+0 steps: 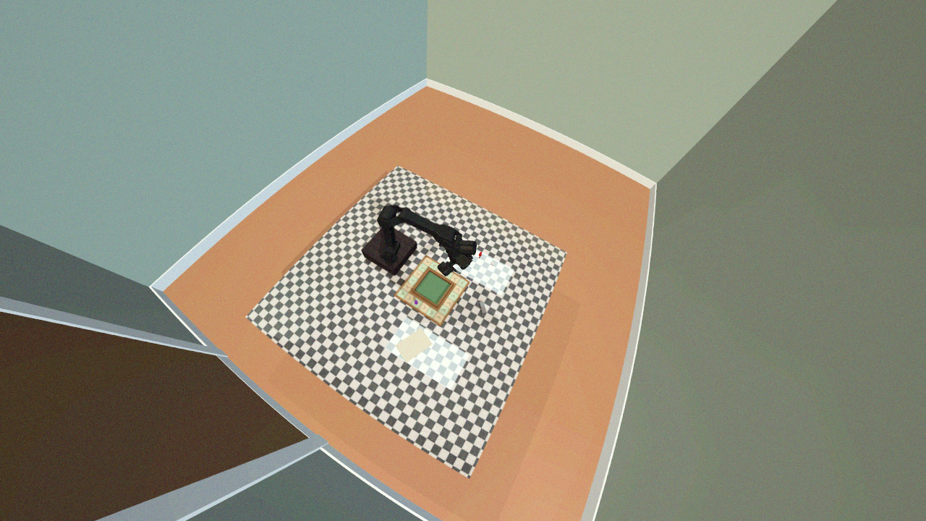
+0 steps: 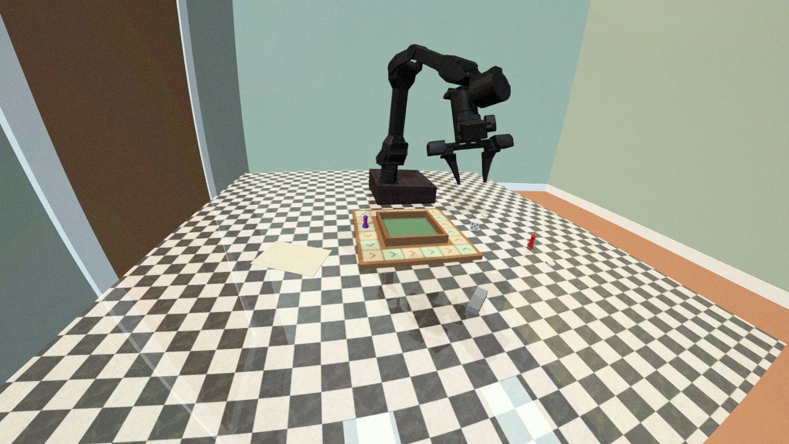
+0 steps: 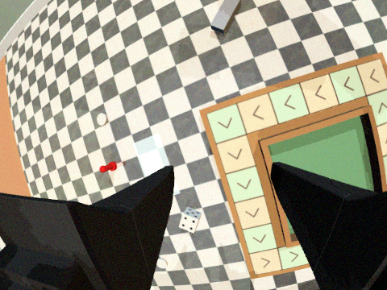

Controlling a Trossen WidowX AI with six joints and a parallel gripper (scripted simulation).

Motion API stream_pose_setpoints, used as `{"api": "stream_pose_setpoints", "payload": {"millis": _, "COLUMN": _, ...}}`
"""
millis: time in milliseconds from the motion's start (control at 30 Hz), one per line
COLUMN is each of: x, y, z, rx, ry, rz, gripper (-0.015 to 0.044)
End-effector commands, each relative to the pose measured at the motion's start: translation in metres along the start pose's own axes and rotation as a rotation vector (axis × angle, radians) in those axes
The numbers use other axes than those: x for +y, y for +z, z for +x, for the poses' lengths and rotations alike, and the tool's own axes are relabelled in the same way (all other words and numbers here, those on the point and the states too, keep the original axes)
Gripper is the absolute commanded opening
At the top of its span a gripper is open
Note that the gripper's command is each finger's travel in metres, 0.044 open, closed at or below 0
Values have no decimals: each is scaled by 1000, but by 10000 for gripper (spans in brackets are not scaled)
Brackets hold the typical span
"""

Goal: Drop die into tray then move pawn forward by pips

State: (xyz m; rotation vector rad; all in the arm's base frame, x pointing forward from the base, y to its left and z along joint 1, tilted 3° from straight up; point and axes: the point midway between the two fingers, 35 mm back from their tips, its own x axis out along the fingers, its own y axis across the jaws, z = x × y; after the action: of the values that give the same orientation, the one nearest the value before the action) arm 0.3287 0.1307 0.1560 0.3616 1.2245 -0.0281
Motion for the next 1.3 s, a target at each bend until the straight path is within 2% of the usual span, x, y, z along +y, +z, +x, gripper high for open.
{"api": "stream_pose_setpoints", "payload": {"millis": 0, "x": 24, "y": -39, "z": 33, "rx": 92, "ry": -44, "rz": 84, "gripper": 275}}
{"api": "stream_pose_setpoints", "payload": {"millis": 267, "x": 51, "y": -133, "z": 91, "rx": 214, "ry": -237, "rz": 297, "gripper": 275}}
{"api": "stream_pose_setpoints", "payload": {"millis": 533, "x": 49, "y": -134, "z": 91, "rx": 214, "ry": -242, "rz": 302, "gripper": 275}}
{"api": "stream_pose_setpoints", "payload": {"millis": 1267, "x": 41, "y": -144, "z": 129, "rx": 214, "ry": -242, "rz": 302, "gripper": 275}}
